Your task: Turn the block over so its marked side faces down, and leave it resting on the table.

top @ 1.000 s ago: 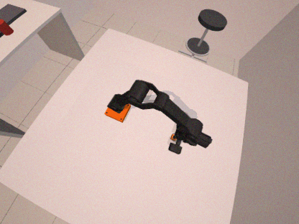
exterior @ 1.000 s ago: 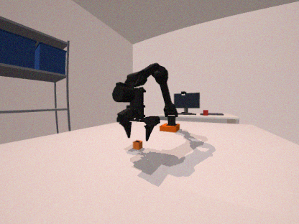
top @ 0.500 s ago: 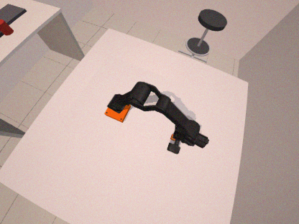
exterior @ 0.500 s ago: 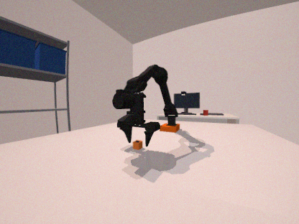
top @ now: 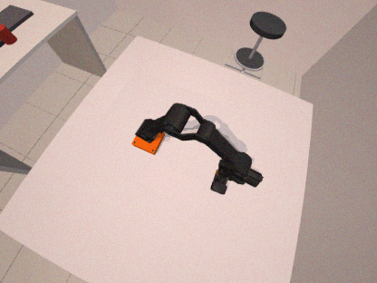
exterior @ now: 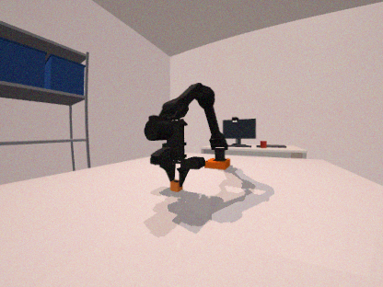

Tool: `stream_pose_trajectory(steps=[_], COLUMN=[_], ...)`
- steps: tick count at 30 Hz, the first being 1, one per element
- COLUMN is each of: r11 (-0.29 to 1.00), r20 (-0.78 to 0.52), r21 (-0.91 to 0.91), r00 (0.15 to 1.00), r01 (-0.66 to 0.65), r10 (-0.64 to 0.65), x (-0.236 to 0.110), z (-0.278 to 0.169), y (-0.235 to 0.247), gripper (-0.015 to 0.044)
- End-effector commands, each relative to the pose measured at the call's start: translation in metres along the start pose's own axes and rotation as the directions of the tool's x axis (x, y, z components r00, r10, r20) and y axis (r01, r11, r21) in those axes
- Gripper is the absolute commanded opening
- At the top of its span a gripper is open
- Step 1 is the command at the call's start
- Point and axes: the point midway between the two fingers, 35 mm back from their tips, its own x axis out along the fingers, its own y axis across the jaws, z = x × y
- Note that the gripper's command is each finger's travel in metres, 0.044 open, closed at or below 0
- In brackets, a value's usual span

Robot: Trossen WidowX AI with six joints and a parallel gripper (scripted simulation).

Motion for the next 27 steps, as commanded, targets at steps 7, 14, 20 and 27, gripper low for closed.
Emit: stream_pose_trajectory(steps=[7, 14, 20, 27], r11=[1.000, 1.000, 1.000, 1.000], r20=[0.001, 0.001, 0.003, 0.094], r21=[0.001, 0.001, 0.001, 0.003], r00=[1.000, 1.000, 1.000, 0.996], r01=[0.003, 0.003, 0.003, 0.001], r10=[-0.003, -0.003, -0.003, -0.001], x=[0.000, -0.018, -0.030, -0.025], z=[0.000, 0.001, 0.000, 0.003], y=[-0.001, -0.001, 0.000, -0.001], gripper=[0.0045, 0.0000, 0.0000, 0.0000])
